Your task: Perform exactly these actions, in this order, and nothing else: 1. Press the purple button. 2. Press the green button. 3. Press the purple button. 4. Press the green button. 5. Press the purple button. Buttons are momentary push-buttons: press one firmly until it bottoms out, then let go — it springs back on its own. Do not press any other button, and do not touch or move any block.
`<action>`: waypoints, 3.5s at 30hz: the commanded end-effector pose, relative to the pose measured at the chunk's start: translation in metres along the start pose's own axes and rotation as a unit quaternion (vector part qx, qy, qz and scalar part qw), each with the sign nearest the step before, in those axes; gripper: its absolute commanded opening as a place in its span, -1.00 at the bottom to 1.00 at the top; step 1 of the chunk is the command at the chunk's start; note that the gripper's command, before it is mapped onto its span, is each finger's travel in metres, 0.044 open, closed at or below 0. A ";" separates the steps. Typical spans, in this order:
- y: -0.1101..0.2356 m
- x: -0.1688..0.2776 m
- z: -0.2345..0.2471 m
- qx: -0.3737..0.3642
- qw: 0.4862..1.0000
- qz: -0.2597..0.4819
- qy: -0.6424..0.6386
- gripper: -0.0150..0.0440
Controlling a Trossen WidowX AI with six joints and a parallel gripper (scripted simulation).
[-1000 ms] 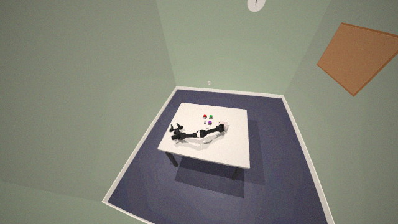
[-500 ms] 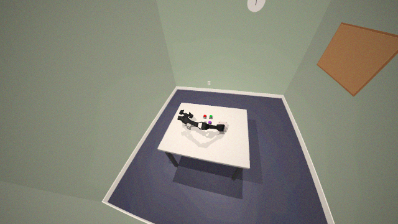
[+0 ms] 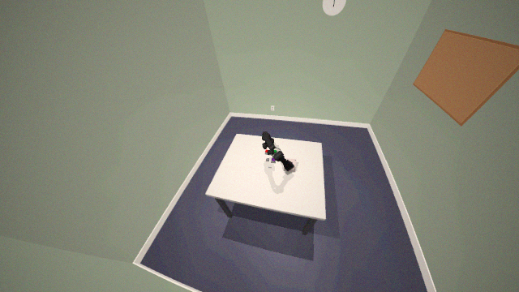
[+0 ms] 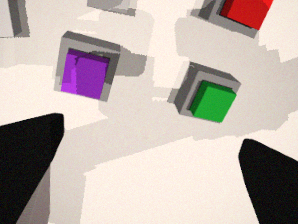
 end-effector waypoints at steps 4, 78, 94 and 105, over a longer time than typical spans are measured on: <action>-0.003 0.033 0.014 -0.101 0.990 -0.048 -0.086 0.86; -0.063 0.026 0.026 -0.102 0.990 -0.048 -0.086 -0.42; -0.004 0.030 -0.018 -0.100 0.990 -0.048 -0.086 -0.42; -0.024 0.033 -0.102 -0.097 0.990 -0.049 -0.086 -0.42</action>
Point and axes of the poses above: the point midway between the two fingers, 35 mm back from their tips, its own y axis back along the fingers, its own z axis across the jaws, x = y × z, the point moved 9 cm from there along y, back along the fingers, and after that the axes turned 8 degrees about -y, right-handed, at the moved point
